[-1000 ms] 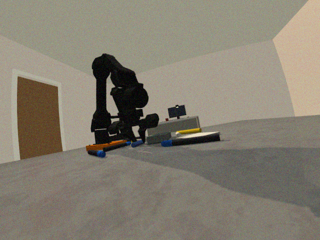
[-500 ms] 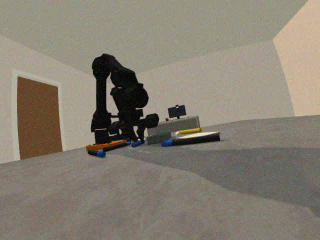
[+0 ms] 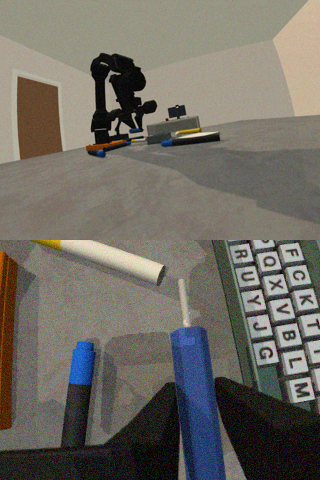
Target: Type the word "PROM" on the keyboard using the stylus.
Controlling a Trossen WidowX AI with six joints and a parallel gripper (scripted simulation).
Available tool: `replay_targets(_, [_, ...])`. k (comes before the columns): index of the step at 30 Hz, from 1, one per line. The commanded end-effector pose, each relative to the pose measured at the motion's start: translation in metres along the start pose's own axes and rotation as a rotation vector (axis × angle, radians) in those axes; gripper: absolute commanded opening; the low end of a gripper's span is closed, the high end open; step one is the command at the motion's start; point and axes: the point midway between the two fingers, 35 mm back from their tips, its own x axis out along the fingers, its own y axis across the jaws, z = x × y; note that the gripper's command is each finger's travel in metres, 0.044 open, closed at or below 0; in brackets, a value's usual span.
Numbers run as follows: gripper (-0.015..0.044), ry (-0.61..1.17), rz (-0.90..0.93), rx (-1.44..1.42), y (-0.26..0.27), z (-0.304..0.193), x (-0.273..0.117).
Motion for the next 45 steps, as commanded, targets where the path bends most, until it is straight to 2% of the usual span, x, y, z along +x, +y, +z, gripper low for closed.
replay_targets(1, [0.0,-0.003,-0.002,0.021,-0.001,0.0,0.0])
replay_targets(23, [0.0,-0.131,0.059,0.764,-0.018,0.027,0.001])
replay_targets(45, [0.0,-0.206,0.223,1.517,-0.036,0.054,0.0])
